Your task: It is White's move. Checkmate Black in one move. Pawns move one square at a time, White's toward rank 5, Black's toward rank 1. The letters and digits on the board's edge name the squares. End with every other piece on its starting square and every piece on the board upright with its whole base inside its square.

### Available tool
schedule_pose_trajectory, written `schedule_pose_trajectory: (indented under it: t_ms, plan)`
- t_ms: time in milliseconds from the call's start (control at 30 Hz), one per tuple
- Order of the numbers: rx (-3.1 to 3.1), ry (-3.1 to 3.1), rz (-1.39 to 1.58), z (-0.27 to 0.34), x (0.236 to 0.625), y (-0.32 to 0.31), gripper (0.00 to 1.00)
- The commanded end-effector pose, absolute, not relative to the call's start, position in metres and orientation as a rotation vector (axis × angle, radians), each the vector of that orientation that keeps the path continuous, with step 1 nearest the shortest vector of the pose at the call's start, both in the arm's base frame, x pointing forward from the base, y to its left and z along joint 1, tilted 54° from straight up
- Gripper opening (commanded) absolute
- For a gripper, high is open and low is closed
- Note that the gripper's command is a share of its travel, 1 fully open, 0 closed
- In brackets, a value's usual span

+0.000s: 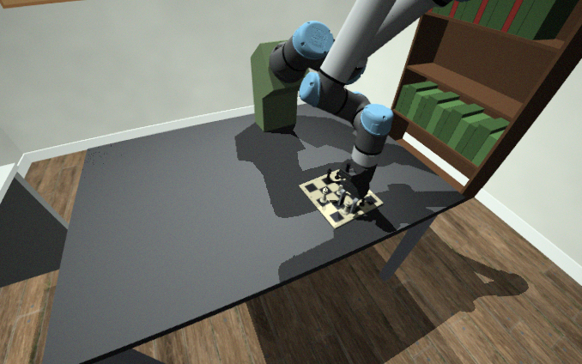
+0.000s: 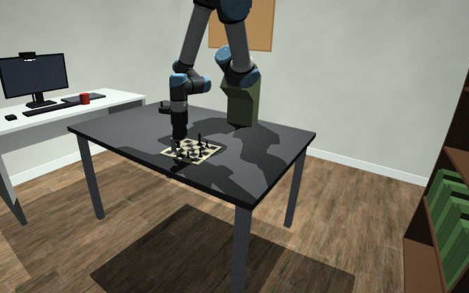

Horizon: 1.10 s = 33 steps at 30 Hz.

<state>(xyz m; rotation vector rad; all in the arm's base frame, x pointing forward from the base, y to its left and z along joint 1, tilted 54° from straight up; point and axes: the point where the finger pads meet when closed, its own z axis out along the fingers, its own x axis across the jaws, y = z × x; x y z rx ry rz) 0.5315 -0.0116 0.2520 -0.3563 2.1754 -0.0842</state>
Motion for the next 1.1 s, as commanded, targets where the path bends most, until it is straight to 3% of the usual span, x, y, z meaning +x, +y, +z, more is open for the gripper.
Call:
schedule_pose_trajectory:
  t_ms: [0,67,100,1067]
  plan:
    - [-0.356,2.174,-0.085,0.2525,0.5315,-0.0116,0.79]
    - [-0.356,2.174,-0.085,0.2525,0.5315,-0.0116,0.79]
    - [-0.356,2.174,-0.085,0.2525,0.5315,-0.0116,0.00]
    - [-0.356,2.174,-0.085,0.2525,0.5315,-0.0116,0.00]
